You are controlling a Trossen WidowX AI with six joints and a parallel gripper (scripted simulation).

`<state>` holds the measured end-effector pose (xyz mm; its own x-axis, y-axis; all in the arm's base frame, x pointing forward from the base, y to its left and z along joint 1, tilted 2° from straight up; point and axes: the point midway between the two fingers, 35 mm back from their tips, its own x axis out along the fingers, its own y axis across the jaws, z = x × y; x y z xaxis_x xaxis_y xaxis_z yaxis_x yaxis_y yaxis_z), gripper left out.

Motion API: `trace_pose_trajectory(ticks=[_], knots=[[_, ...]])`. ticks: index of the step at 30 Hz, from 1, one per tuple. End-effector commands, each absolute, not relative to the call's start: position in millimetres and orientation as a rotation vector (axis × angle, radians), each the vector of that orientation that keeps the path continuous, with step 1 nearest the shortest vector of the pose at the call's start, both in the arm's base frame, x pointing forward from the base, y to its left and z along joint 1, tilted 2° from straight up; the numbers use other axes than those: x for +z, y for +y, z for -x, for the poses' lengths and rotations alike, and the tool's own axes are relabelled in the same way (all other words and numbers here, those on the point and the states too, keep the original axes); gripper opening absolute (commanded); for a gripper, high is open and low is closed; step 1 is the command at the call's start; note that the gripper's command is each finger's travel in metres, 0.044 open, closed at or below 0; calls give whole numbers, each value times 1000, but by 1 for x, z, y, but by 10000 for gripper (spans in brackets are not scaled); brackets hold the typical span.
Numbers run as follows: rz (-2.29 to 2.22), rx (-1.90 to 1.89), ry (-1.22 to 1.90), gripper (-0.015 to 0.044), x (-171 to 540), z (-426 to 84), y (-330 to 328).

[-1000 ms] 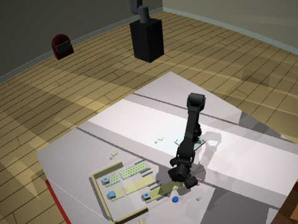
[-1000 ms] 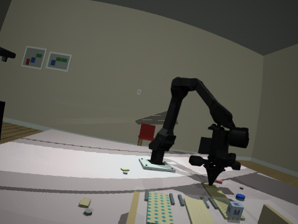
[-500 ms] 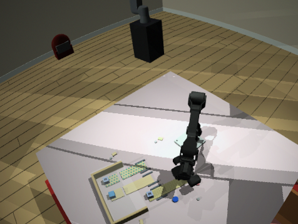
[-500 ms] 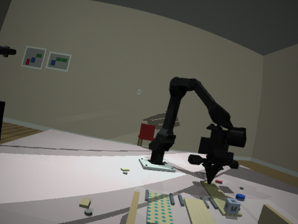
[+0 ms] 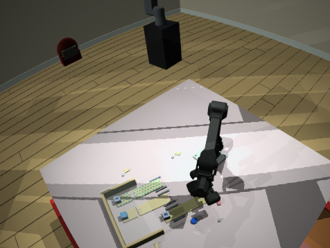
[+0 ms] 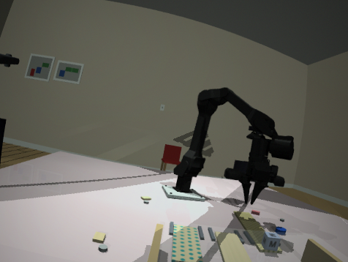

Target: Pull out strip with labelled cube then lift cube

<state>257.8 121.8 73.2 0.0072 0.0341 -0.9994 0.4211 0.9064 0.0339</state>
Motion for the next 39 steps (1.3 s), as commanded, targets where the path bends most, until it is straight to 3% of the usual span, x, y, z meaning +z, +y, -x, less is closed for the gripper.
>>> trace_pose_trajectory(ticks=[1,12,39], knots=[[-410,-360,1545,157,74,-271,116],[-410,-361,1541,440,80,-314,101],[-409,-362,1532,440,94,-413,63]])
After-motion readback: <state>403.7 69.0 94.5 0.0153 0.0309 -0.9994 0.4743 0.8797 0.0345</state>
